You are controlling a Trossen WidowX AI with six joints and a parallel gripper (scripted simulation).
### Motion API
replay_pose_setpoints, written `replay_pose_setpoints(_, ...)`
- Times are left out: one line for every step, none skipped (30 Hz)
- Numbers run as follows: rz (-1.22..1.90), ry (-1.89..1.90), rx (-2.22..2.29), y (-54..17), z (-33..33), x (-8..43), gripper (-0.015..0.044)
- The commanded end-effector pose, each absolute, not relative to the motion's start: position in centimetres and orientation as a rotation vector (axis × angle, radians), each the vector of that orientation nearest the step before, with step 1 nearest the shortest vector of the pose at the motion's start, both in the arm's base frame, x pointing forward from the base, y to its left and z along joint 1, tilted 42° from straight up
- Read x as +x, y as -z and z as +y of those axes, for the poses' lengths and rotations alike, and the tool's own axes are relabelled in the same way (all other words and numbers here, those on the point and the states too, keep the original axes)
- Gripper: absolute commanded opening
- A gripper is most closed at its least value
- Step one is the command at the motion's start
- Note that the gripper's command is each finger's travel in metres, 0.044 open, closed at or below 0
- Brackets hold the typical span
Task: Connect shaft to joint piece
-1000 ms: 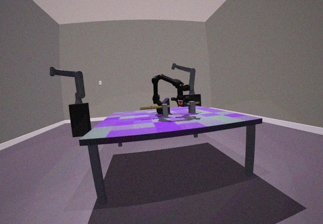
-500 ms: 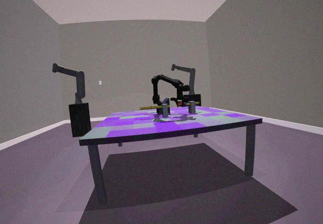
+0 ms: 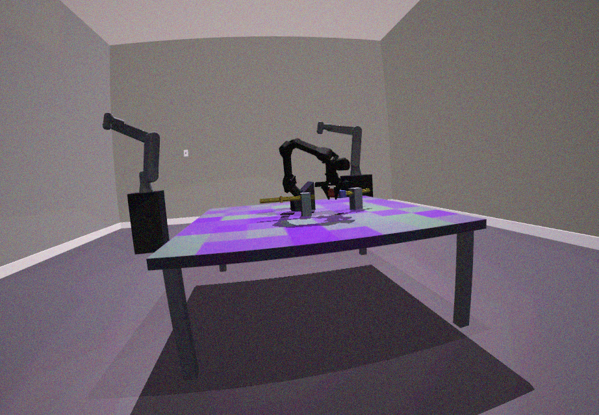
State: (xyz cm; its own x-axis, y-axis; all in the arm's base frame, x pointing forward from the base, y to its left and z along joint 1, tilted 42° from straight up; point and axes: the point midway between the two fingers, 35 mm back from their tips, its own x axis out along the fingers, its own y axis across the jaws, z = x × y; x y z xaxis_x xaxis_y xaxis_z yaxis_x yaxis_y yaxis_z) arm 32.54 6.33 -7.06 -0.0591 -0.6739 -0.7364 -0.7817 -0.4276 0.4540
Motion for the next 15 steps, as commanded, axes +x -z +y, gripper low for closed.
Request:
replay_pose_setpoints(1.634, -1.46, -2.008, 7.03, 6.08, 32.31, 0.0)
replay_pose_setpoints(1.637, -1.449, -1.993, 7.02, 6.03, 32.26, 0.0)
replay_pose_setpoints(1.64, -1.438, -1.979, 7.02, 5.99, 32.21, 0.0)
replay_pose_setpoints(1.643, -1.427, -1.964, 7.01, 5.94, 32.16, 0.0)
replay_pose_setpoints(1.646, -1.417, -1.95, 7.0, 5.89, 32.1, 0.0)
replay_pose_setpoints(1.648, -1.406, -1.935, 7.0, 5.84, 32.05, 0.0)
replay_pose_setpoints(1.65, -1.395, -1.921, 6.99, 5.79, 31.99, 0.0)
replay_pose_setpoints(1.652, -1.384, -1.907, 6.99, 5.75, 31.94, 0.0)
replay_pose_setpoints(1.654, -1.373, -1.892, 6.98, 5.7, 31.88, 0.0)
replay_pose_setpoints(1.655, -1.362, -1.878, 6.98, 5.65, 31.82, 0.0)
replay_pose_setpoints(1.656, -1.351, -1.864, 6.98, 5.61, 31.76, 0.0)
replay_pose_setpoints(1.657, -1.34, -1.849, 6.98, 5.56, 31.7, 0.0)
replay_pose_setpoints(1.658, -1.329, -1.835, 6.98, 5.52, 31.64, 0.0)
replay_pose_setpoints(1.659, -1.318, -1.821, 6.98, 5.48, 31.58, 0.0)
replay_pose_setpoints(1.659, -1.307, -1.806, 6.98, 5.44, 31.51, 0.0)
